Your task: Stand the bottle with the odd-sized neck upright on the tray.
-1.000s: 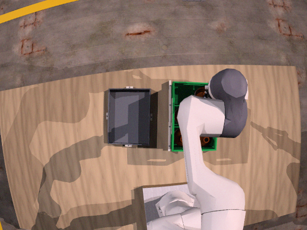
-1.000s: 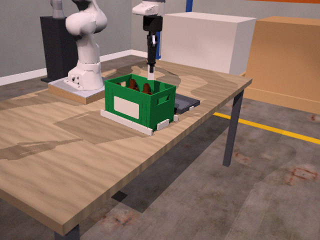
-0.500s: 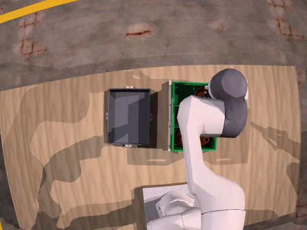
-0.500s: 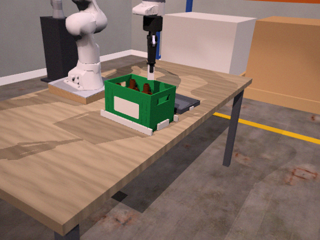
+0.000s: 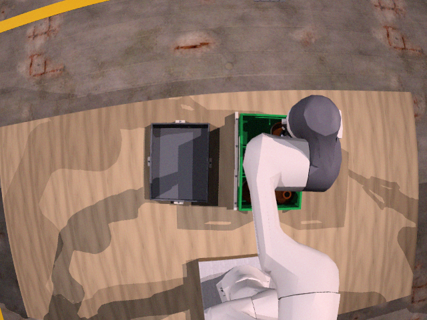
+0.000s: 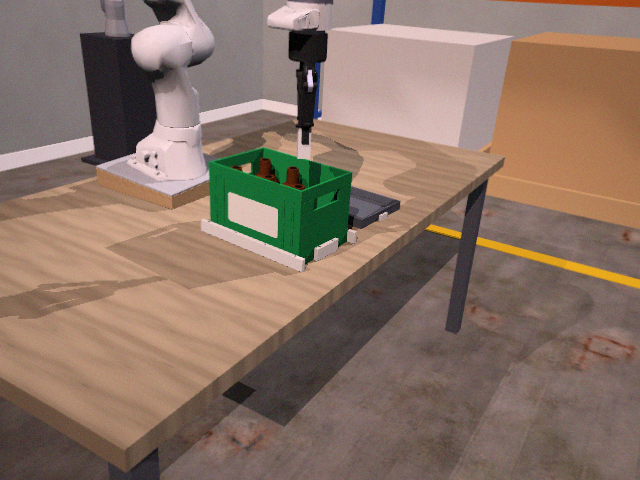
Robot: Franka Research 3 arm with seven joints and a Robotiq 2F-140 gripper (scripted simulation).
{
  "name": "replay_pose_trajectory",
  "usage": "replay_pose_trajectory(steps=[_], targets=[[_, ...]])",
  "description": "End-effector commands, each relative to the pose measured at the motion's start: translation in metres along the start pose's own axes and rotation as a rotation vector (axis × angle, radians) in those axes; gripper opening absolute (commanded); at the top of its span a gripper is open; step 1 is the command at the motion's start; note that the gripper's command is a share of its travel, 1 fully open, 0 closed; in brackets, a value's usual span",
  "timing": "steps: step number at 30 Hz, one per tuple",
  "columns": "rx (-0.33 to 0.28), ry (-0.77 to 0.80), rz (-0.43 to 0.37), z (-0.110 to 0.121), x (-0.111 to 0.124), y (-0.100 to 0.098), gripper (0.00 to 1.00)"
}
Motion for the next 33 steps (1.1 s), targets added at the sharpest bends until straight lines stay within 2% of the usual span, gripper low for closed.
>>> replay_pose_trajectory(steps=[1, 4, 10, 11, 33], targets=[[0.000, 0.009, 0.003, 0.021, 0.036, 0.000, 0.10], [0.000, 0.009, 0.004, 0.038, 0.061, 0.000, 0.10], [0.000, 0.009, 0.004, 0.041, 0.066, 0.000, 0.10], [0.000, 0.009, 0.004, 0.041, 0.066, 0.000, 0.44], [0.000, 0.009, 0.004, 0.041, 0.066, 0.000, 0.44]])
Point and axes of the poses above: the point where the finger pads meet when closed, its own y axis out along the fingers, its own z axis across the jaws, x = y × z, the point moved 2 cm from there along -y, back along the fingers, and after that the axes turned 15 degrees about -y, right-handed, at the moved point
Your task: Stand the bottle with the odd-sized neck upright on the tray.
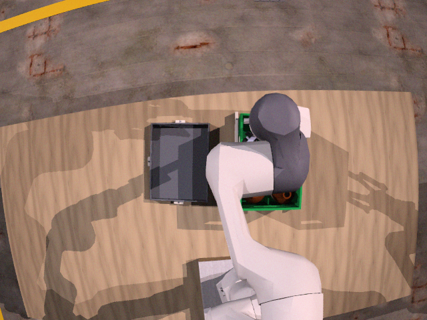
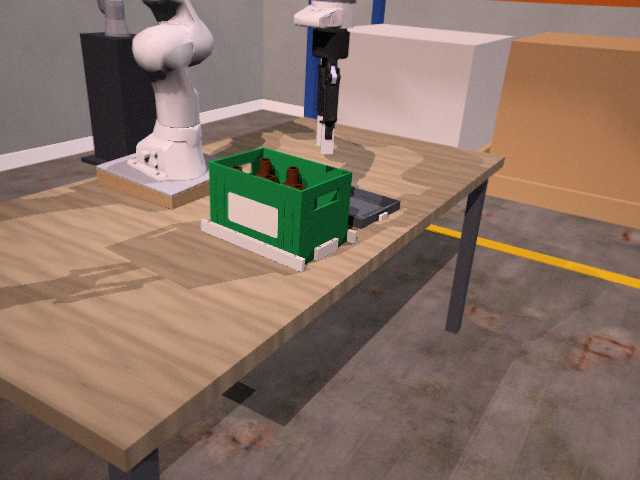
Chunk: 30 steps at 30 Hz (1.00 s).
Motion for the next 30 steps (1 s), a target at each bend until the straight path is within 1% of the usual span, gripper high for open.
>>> replay_pose_trajectory(steps=[1, 18, 30], targets=[[0.002, 0.014, -0.002, 0.0009, 0.0001, 0.0002, 0.44], [0.002, 0.014, -0.002, 0.0009, 0.0001, 0.0008, 0.44], [0.002, 0.014, -0.002, 0.0009, 0.0001, 0.0065, 0.44]])
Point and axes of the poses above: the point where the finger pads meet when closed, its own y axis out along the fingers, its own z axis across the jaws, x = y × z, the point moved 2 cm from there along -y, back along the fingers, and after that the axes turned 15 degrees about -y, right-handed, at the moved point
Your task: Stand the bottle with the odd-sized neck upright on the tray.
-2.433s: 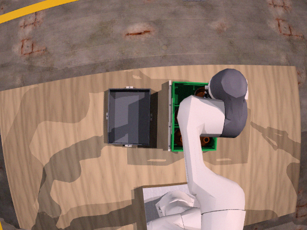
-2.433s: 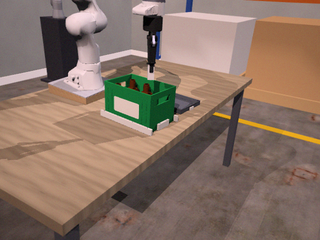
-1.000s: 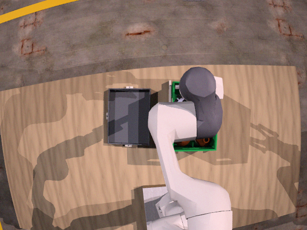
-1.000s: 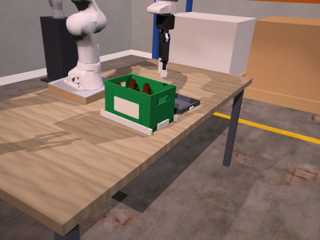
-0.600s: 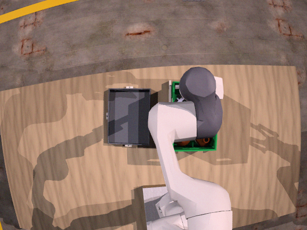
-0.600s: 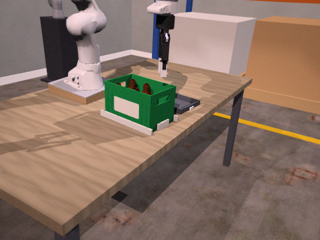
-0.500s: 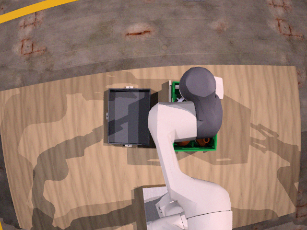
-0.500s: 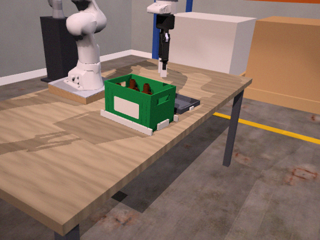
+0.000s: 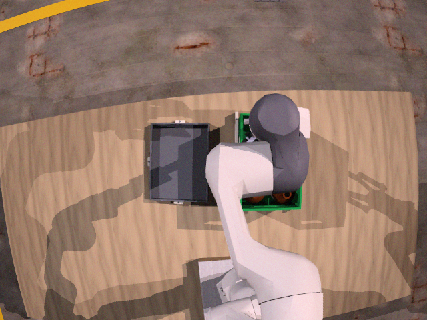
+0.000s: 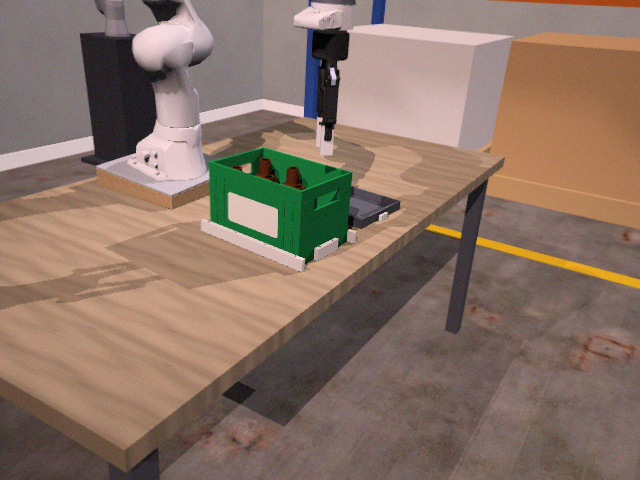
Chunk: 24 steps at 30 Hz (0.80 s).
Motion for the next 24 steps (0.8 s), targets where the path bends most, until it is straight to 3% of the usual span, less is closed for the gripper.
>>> replay_pose_trajectory(steps=[1, 24], targets=[[0.000, 0.010, -0.003, 0.000, 0.000, 0.004, 0.44], [0.000, 0.010, -0.003, -0.001, 0.001, 0.031, 0.44]])
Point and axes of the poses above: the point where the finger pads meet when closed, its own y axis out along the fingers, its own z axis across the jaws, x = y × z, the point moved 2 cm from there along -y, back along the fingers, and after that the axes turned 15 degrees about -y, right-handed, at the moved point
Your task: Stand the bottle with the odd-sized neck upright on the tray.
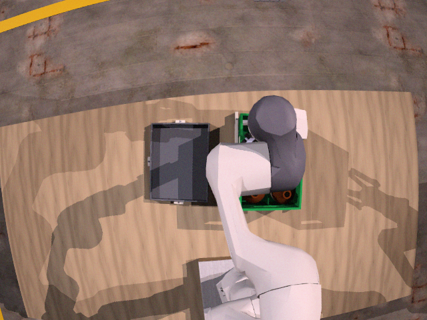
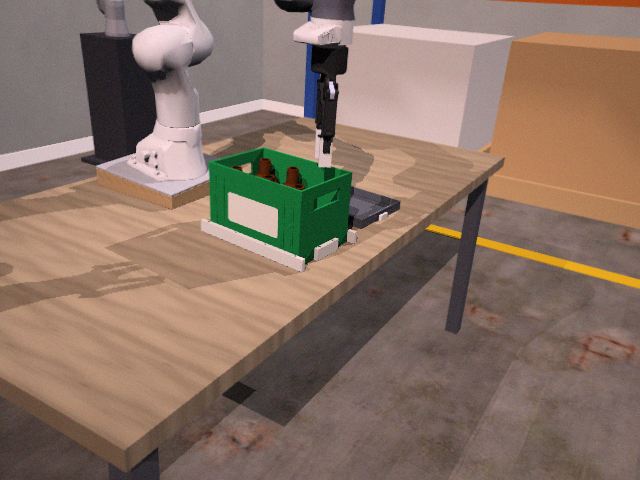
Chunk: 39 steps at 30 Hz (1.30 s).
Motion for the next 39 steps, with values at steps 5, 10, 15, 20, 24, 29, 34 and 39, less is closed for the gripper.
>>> replay_pose_trajectory(steps=[5, 10, 15, 20, 24, 29, 34, 39], targets=[[-0.005, 0.008, -0.008, -0.0022, 0.0013, 0.0066, 0.44], [-0.005, 0.008, -0.008, -0.0022, 0.0013, 0.0106, 0.44], [-0.005, 0.008, -0.008, -0.0022, 0.0013, 0.0129, 0.44], [-0.005, 0.008, -0.008, -0.0023, 0.0013, 0.0136, 0.44], [-0.005, 0.008, -0.008, -0.0023, 0.0013, 0.0137, 0.44], [-0.005, 0.008, -0.008, -0.0023, 0.0013, 0.0137, 0.44], [-0.005, 0.008, -0.008, -0.0023, 0.0013, 0.0137, 0.44], [-0.005, 0.008, -0.008, -0.0023, 0.0013, 0.0137, 0.44]])
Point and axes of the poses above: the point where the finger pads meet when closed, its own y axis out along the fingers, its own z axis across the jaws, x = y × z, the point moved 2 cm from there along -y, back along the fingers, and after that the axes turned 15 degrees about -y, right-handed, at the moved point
